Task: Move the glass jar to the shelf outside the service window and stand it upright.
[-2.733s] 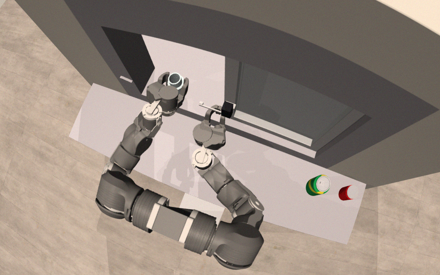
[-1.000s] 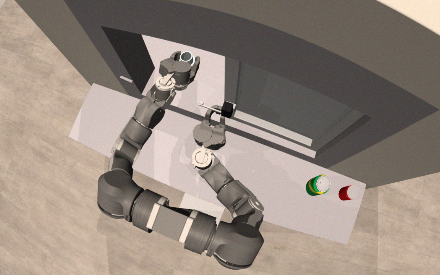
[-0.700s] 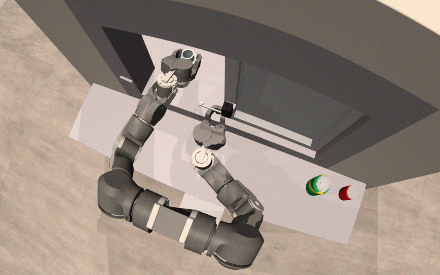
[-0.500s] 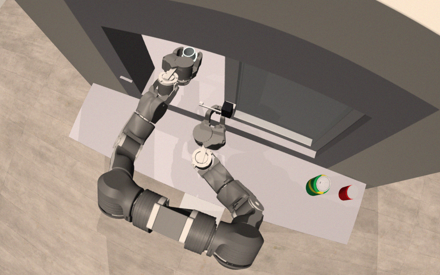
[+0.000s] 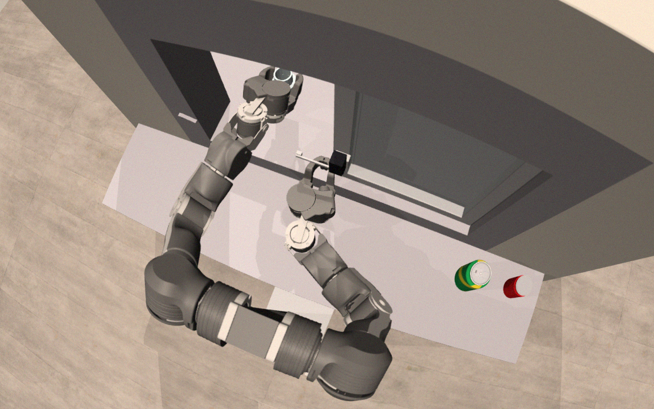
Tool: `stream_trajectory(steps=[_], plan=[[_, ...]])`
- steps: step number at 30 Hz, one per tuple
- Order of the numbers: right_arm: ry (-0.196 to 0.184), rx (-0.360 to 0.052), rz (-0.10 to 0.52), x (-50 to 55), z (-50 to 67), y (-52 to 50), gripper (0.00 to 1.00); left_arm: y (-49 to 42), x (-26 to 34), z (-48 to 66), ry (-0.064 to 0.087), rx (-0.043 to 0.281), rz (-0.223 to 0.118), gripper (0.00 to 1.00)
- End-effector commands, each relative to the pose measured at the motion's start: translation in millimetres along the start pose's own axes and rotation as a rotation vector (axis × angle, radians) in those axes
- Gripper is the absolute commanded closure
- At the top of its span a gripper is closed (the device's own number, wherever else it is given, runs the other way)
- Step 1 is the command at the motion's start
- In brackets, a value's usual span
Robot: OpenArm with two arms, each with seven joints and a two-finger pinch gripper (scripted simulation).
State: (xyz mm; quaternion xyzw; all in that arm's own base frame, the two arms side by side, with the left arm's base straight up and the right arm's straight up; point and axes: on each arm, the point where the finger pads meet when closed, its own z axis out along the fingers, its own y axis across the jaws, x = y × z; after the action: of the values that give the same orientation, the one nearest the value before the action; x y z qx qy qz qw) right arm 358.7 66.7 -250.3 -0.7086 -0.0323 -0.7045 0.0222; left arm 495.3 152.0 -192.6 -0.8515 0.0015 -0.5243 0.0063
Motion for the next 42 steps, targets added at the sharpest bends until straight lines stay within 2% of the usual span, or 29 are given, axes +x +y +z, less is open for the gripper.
stream_trajectory(steps=[1, 9, 10, 24, 26, 27, 42], plan=[[0.002, -0.013, 0.001, 1.9, 2.9, 3.6, 1.0, 2.0, 7.5, -0.1, 0.022, -0.008, 0.001, 1.0], [0.0, -0.022, 0.002, 1.8, 4.5, 5.9, 1.0, 2.5, 9.5, 2.0, 0.022, -0.008, 0.001, 1.0], [0.004, -0.002, 0.001, 2.0, 0.7, 0.6, 1.0, 2.5, 9.5, 2.0, 0.023, -0.007, 0.001, 1.0], [0.0, -0.022, 0.002, 1.8, 4.5, 5.9, 1.0, 2.5, 9.5, 2.0, 0.041, -0.005, 0.005, 1.0], [0.0, -0.022, 0.002, 1.8, 4.5, 5.9, 1.0, 2.5, 9.5, 2.0, 0.041, -0.005, 0.005, 1.0], [0.004, -0.002, 0.001, 2.0, 0.7, 0.6, 1.0, 2.5, 9.5, 2.0, 0.041, -0.005, 0.005, 1.0], [0.0, -0.022, 0.002, 1.8, 4.5, 5.9, 1.0, 2.5, 9.5, 2.0, 0.041, -0.005, 0.005, 1.0]])
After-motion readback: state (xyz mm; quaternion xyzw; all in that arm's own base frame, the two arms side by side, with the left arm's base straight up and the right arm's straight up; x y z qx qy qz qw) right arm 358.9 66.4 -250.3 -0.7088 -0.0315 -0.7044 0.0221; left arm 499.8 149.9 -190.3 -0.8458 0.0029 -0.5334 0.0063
